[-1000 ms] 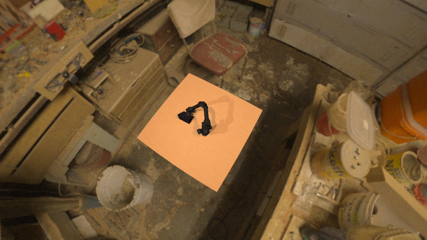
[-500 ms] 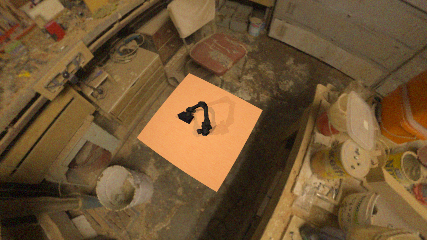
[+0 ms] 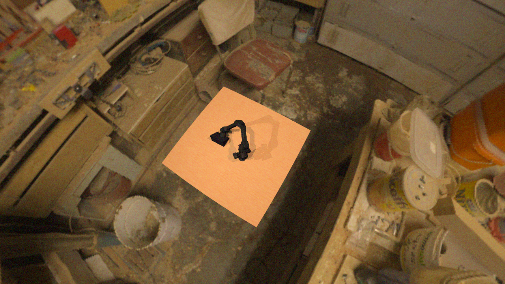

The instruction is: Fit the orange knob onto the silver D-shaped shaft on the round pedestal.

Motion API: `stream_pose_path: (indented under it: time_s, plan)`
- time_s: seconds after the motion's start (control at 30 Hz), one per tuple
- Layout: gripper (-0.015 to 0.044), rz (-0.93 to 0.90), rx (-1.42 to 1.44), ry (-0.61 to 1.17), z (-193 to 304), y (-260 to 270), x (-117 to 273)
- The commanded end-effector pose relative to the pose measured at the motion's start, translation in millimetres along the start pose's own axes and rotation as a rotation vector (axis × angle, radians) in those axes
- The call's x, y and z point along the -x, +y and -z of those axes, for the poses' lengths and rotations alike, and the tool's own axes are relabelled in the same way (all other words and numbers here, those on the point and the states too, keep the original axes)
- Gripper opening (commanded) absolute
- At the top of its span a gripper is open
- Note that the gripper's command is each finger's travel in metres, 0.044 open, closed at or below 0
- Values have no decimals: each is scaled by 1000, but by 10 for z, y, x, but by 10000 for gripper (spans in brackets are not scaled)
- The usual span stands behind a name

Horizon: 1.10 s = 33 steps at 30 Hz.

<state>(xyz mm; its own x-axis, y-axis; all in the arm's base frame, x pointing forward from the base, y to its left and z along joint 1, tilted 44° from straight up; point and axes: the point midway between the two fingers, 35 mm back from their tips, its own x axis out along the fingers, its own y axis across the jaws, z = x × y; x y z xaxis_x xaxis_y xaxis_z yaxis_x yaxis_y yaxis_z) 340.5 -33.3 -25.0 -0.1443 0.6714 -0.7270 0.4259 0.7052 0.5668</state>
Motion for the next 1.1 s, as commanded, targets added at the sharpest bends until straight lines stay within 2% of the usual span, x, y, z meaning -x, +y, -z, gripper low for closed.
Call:
stream_pose_path:
  time_s: [0.0, 0.17, 1.07]
  plan:
    - [0, 1, 52, -4, -18, 7, 22]
    - [0, 2, 207, -4, -33, -2, -3]
    - [0, 2, 207, -4, -24, 8, 11]
